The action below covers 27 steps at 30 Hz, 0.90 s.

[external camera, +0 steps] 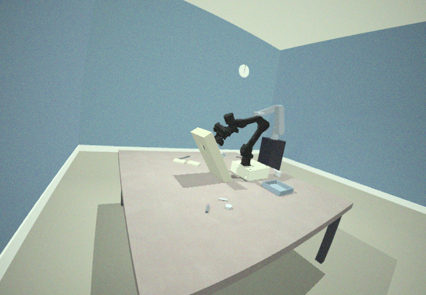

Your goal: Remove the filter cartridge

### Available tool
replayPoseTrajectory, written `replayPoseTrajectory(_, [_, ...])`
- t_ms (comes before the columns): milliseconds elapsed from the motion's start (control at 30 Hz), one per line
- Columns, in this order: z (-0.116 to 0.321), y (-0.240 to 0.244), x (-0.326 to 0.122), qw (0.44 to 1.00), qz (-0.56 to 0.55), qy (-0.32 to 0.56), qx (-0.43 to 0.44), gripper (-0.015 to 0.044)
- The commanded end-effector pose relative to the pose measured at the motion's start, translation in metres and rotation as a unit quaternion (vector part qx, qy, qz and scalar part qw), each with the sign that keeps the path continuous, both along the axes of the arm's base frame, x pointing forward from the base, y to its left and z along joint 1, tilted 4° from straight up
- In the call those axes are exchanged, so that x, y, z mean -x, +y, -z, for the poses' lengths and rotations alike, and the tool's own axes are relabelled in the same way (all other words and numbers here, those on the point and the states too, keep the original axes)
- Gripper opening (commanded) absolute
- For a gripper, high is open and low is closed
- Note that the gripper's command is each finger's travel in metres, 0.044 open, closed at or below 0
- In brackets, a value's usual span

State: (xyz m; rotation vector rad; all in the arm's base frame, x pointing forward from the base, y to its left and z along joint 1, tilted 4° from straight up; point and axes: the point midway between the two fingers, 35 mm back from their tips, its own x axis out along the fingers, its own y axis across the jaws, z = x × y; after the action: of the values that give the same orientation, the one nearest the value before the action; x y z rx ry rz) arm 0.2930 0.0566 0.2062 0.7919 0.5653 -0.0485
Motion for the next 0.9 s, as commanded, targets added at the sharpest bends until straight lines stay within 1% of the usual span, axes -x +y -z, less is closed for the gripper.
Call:
replayPoseTrajectory(0, [0.0012,-0.0001,-0.0002,1.000,0.002,0.001,-0.002,0.0098])
replayPoseTrajectory(867, [0.0065,0.0016,-0.0092,1.000,0.002,0.001,-0.002,0.0098])
